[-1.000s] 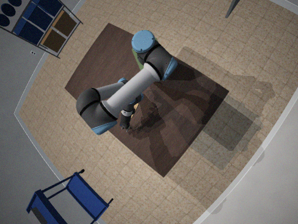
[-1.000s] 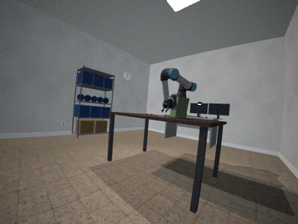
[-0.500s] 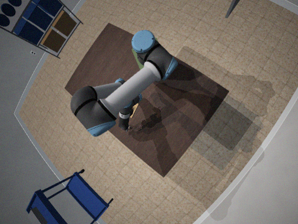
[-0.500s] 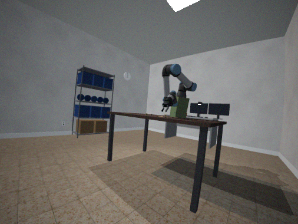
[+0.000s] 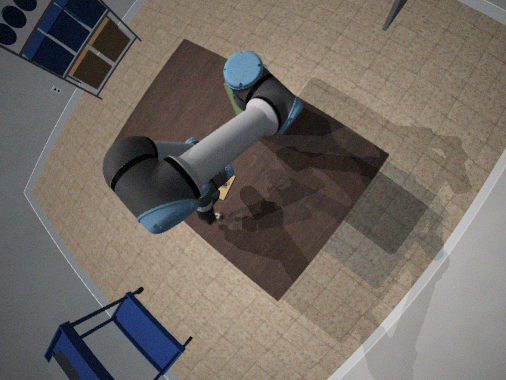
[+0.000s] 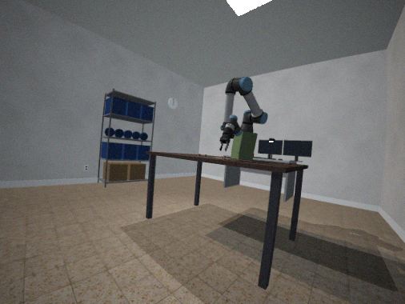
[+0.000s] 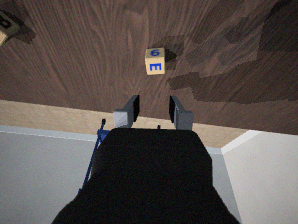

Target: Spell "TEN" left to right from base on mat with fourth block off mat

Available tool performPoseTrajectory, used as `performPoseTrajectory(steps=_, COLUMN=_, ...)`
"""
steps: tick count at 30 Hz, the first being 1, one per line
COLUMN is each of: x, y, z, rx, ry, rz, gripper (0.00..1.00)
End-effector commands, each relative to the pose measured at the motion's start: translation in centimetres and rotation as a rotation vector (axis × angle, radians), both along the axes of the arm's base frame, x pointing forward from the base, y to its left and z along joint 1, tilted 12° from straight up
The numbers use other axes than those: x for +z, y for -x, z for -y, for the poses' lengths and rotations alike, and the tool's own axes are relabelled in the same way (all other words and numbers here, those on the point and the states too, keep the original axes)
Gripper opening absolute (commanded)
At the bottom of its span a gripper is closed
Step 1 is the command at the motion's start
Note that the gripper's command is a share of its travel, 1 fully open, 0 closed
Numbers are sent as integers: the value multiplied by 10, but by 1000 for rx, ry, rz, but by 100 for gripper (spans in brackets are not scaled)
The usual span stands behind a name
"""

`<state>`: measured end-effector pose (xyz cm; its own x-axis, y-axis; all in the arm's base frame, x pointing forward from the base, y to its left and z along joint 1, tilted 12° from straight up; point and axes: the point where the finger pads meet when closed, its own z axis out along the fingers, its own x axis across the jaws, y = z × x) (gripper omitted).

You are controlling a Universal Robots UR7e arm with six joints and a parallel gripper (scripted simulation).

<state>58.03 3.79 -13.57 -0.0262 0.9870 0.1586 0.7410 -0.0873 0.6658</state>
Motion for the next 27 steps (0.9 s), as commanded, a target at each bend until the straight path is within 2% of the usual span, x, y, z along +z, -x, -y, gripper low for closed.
performPoseTrajectory(steps=1, x=3, y=1, z=0, rx=15, ry=2, rz=-92, gripper=79)
performPoseTrajectory(steps=14, x=12, y=1, z=2, rx=59, ry=10, rz=-364, gripper=79)
performPoseTrajectory(steps=16, x=12, y=1, z=2, rx=59, ry=10, rz=-364, gripper=79)
performPoseTrajectory(steps=27, x=18, y=1, z=2, rx=85, ry=14, rz=-527, gripper=79)
